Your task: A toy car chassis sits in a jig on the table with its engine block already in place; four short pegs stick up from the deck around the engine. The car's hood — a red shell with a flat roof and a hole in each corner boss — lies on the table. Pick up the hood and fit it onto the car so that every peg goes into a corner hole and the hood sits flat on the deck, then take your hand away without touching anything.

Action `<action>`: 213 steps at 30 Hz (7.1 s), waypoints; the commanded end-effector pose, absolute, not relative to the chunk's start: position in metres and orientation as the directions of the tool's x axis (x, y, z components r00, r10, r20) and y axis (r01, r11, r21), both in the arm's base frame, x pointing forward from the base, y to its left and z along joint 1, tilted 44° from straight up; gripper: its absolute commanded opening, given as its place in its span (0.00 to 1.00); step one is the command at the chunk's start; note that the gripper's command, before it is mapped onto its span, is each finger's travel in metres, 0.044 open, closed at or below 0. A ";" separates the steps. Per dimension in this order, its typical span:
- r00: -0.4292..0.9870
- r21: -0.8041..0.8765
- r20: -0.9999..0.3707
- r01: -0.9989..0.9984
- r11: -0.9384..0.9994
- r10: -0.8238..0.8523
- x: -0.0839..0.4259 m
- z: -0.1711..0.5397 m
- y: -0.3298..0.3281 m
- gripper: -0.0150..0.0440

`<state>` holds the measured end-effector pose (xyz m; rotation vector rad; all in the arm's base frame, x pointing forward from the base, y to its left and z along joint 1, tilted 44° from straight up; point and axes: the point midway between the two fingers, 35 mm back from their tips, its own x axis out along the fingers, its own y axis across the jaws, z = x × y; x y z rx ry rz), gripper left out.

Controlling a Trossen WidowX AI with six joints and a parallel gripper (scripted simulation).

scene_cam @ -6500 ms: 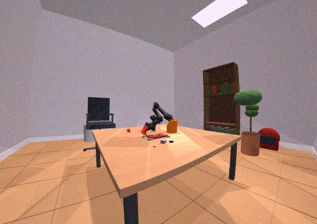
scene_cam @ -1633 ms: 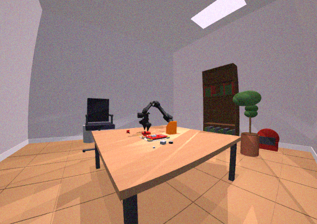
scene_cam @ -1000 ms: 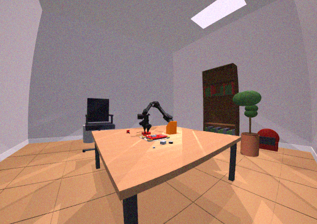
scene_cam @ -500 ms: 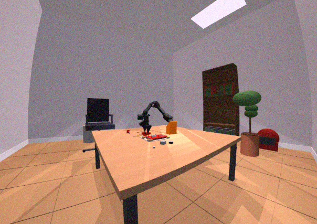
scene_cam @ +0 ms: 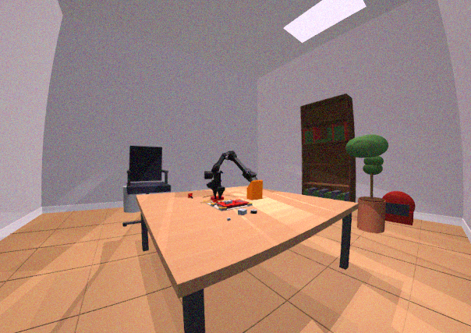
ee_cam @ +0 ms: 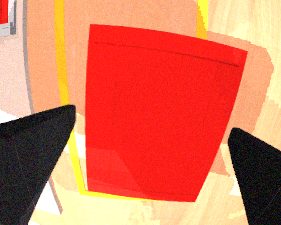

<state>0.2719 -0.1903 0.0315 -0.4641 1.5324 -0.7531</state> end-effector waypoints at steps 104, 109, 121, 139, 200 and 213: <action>-0.107 -0.682 -0.730 0.047 0.730 -0.675 0.342 -0.060 0.037 0.25; -0.108 -0.686 -0.726 0.045 0.726 -0.679 0.340 -0.070 0.046 0.25; -0.108 -0.688 -0.725 0.045 0.725 -0.681 0.335 -0.102 0.015 0.25; -0.108 -0.688 -0.724 0.045 0.724 -0.681 0.335 -0.106 0.011 0.25; -0.110 -0.688 -0.724 0.048 0.724 -0.681 0.333 -0.119 -0.003 0.25; -0.113 -0.687 -0.725 0.051 0.725 -0.679 0.333 -0.119 -0.003 0.70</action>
